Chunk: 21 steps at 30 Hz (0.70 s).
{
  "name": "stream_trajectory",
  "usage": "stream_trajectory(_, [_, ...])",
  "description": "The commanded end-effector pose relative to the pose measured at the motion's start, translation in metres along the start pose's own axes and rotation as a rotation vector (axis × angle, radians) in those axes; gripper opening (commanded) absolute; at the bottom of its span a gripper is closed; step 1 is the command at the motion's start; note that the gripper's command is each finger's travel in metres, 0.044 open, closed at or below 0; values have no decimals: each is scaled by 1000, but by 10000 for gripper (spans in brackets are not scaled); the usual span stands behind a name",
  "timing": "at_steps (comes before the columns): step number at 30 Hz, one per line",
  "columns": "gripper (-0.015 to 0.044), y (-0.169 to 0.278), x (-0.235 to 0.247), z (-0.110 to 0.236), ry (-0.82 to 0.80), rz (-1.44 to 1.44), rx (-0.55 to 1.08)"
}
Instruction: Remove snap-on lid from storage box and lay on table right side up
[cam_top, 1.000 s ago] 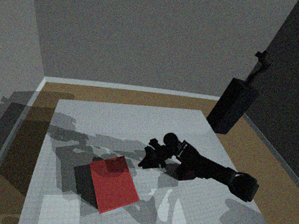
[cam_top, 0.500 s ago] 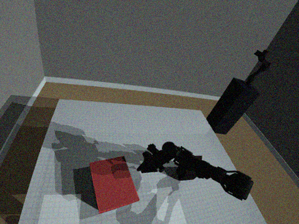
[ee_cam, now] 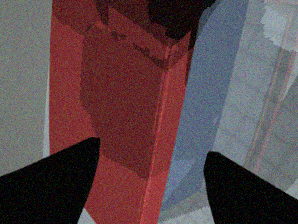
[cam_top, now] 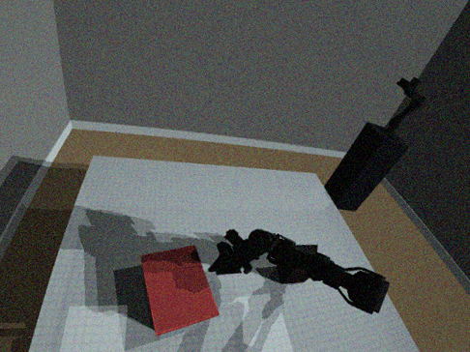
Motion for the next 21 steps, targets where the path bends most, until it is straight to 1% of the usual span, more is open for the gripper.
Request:
stream_trajectory(1, [235,-1,0,-7,2,-4,-1])
stream_trajectory(21, [235,2,-2,-40,-7,-8,5])
Point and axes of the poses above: the point midway between the two fingers, 35 mm back from their tips, its own z axis back along the fingers, its own x axis across the jaws, y = z × x, the point moved 6 cm from there along z, back along the fingers, and after that the axes turned 3 degrees about z, right-handed, at the moved point
